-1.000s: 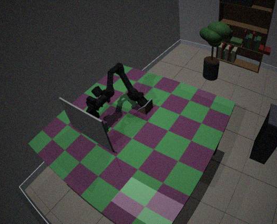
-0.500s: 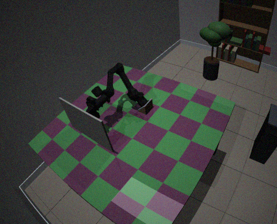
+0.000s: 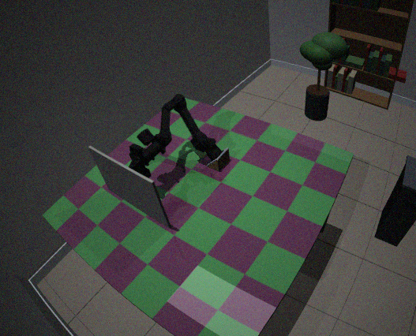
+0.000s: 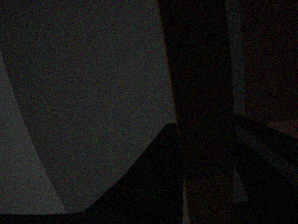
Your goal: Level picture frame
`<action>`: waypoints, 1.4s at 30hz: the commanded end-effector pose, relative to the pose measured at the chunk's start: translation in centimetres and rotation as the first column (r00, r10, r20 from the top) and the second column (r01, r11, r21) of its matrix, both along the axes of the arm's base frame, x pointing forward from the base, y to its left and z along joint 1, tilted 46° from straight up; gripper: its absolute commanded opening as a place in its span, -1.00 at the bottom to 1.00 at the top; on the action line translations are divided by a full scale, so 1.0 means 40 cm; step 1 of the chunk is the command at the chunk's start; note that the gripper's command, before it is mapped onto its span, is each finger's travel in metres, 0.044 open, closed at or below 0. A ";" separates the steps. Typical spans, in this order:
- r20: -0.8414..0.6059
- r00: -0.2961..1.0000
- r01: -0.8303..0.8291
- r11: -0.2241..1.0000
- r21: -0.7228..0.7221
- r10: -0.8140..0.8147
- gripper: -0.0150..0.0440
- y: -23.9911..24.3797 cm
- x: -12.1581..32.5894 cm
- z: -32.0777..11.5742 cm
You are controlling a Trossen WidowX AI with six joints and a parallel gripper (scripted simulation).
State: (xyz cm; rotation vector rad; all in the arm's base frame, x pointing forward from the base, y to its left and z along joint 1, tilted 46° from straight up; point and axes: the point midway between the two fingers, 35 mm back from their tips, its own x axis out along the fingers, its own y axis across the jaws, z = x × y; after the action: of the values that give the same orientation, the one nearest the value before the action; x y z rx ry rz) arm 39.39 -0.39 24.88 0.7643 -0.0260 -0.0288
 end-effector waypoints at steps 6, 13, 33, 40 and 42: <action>0.000 1.000 0.000 1.000 0.000 0.000 0.04 0.000 0.000 0.000; 0.000 1.000 0.000 1.000 0.000 0.000 0.39 0.000 0.000 0.000; -0.001 1.000 -0.001 0.992 -0.125 0.000 0.39 0.022 -0.250 0.005; -0.012 1.000 -0.004 0.977 -0.213 0.001 0.39 0.101 -0.368 0.012; -0.015 1.000 -0.005 0.971 -0.238 0.002 0.39 0.111 -0.403 0.009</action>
State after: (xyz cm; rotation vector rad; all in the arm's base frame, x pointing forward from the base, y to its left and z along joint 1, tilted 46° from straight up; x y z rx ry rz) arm 25.40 3.44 25.51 0.5673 -0.0189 -0.0241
